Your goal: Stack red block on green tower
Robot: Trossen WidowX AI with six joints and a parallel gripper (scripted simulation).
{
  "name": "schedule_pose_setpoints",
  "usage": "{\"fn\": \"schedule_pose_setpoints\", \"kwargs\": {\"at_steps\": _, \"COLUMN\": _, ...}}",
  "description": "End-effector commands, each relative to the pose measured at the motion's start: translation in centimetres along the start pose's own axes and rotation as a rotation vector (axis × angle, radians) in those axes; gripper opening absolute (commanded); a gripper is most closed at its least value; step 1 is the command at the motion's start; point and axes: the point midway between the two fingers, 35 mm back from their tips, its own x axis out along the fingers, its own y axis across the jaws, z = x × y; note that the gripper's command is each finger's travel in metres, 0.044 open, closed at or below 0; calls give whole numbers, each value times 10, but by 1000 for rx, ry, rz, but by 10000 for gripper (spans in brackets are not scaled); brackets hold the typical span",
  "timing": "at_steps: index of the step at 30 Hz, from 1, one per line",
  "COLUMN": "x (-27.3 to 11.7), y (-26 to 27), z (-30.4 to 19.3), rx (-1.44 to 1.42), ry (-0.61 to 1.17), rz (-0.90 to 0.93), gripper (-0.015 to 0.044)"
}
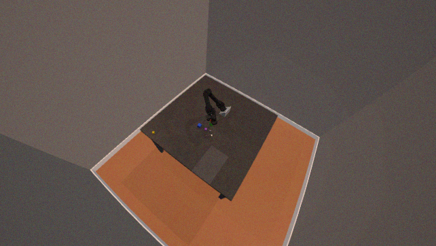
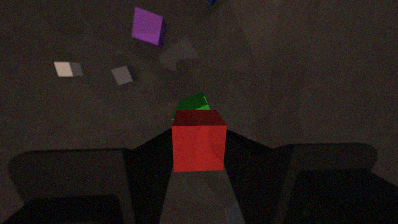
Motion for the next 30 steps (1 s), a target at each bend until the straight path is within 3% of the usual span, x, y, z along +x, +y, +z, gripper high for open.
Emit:
{"fn": "schedule_pose_setpoints", "kwargs": {"at_steps": 1, "x": 0, "y": 0, "z": 0, "rx": 1, "ry": 1, "rz": 0, "gripper": 79}}
{"fn": "schedule_pose_setpoints", "kwargs": {"at_steps": 15, "x": 0, "y": 0, "z": 0, "rx": 1, "ry": 1, "rz": 0, "gripper": 440}}
{"fn": "schedule_pose_setpoints", "kwargs": {"at_steps": 30, "x": 0, "y": 0, "z": 0, "rx": 1, "ry": 1, "rz": 0, "gripper": 440}}
